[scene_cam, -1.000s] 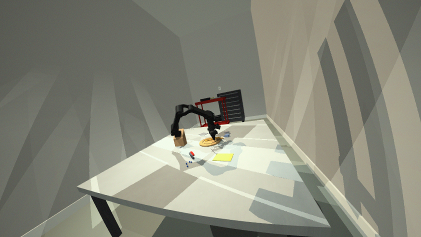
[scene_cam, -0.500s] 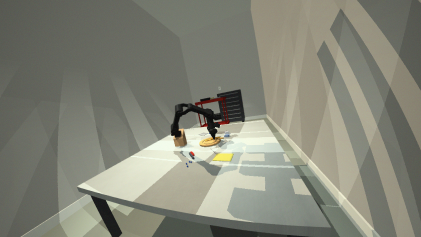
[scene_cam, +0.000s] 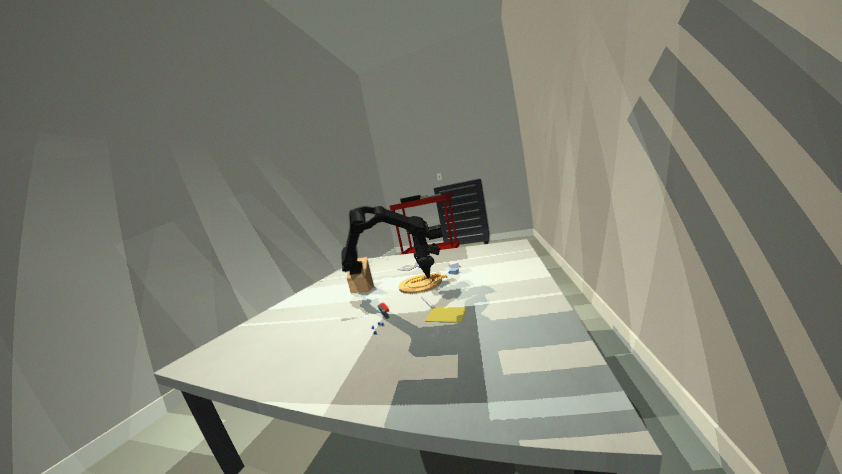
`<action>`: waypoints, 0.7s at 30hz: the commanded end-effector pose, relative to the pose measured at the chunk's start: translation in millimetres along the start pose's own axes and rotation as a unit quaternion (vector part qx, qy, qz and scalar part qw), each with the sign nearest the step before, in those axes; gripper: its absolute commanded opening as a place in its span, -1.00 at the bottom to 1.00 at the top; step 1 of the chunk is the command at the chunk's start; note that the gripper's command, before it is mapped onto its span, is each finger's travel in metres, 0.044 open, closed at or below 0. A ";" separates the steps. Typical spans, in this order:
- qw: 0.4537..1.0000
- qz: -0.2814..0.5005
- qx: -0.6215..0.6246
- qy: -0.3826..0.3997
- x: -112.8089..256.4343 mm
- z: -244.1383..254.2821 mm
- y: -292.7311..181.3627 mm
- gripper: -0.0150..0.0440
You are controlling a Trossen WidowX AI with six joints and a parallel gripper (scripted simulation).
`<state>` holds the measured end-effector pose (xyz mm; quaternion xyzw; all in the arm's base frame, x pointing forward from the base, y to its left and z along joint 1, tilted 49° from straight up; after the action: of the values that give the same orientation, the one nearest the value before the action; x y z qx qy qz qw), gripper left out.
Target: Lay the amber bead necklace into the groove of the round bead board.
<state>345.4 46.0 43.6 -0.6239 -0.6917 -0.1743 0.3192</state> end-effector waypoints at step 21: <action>0.887 0.000 -0.461 0.004 15.1 30.8 53.7 0.19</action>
<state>380.2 71.3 30.2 -0.6957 -0.5882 -0.4043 0.0811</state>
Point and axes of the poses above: the point midway between the two fingers, 35 mm back from their tips, its own x axis back along the fingers, its own z axis across the jaws, y = z × x, the point moved 10 cm from there along x, back along the fingers, and after that the axes turned 9 degrees about -x, right-handed, at the moved point
